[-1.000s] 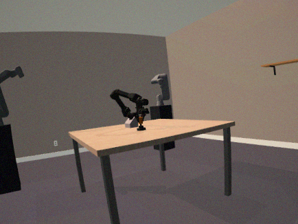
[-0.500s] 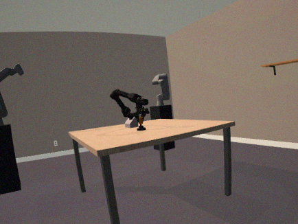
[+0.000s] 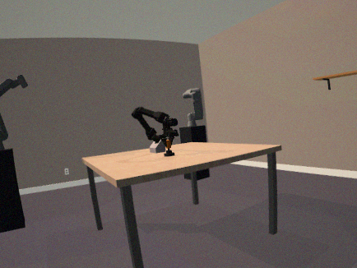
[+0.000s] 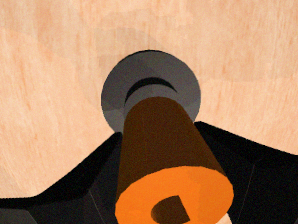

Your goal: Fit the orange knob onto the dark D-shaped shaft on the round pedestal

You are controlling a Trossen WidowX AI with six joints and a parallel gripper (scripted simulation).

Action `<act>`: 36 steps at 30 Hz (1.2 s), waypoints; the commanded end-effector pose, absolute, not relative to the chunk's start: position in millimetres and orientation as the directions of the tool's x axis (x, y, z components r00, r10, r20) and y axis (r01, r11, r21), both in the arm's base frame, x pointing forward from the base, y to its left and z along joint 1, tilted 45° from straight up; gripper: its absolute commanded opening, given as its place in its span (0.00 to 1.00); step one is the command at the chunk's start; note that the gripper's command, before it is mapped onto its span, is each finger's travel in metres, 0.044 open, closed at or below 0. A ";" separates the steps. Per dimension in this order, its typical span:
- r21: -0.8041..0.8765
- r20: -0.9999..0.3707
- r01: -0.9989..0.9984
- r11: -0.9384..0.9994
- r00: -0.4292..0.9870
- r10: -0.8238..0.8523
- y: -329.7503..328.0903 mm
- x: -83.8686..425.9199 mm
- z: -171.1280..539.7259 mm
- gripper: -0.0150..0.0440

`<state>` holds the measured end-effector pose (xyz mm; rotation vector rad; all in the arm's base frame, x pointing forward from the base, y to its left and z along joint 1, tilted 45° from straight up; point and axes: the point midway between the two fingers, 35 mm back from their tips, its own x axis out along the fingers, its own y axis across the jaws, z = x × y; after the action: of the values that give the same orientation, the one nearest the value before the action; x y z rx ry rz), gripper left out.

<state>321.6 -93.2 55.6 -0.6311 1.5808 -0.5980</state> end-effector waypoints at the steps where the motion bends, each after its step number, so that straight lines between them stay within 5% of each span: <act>1: -0.701 -0.707 -0.058 0.711 -0.081 -0.703 -92.9 320.5 53.7 0.25; 36: -0.665 -0.707 -0.264 0.699 -0.081 -0.703 -93.8 328.9 59.6 0.25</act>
<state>323.8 -93.1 56.1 -0.7893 1.6673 -0.4377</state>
